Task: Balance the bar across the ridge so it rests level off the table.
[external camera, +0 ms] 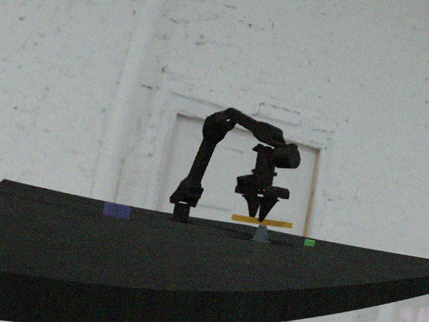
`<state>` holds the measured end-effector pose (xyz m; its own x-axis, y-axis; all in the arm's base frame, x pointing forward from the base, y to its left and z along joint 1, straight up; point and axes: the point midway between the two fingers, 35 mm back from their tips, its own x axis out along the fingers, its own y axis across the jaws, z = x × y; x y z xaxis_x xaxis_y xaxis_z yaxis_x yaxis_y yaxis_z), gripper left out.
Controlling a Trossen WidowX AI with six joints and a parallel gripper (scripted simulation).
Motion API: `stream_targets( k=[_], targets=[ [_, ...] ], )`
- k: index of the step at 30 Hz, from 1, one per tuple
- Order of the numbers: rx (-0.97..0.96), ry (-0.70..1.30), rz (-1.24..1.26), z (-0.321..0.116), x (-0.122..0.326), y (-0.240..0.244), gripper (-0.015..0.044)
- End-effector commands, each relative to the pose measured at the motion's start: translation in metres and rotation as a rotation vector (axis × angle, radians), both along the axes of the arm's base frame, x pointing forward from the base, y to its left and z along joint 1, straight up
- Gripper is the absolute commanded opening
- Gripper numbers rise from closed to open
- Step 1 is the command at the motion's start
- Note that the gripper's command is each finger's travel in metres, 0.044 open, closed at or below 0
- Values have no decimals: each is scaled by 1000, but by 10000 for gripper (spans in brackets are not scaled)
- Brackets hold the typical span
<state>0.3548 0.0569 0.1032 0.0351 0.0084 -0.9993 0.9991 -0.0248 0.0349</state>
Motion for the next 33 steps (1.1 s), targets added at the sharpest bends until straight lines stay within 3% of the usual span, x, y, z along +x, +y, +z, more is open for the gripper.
stream_targets(
  k=[1, 3, 13, 17, 26, 33],
  targets=[
    [0, 0, 0, 0, 0, 0, 185],
    [0, 0, 0, 0, 0, 0, 185],
    [0, 0, 0, 0, 0, 0, 440],
    [0, 0, 0, 7, 1, 0, 440],
    [0, 0, 0, 98, -3, -1, 440],
    [0, 0, 0, 100, -4, -1, 440]
  ],
)
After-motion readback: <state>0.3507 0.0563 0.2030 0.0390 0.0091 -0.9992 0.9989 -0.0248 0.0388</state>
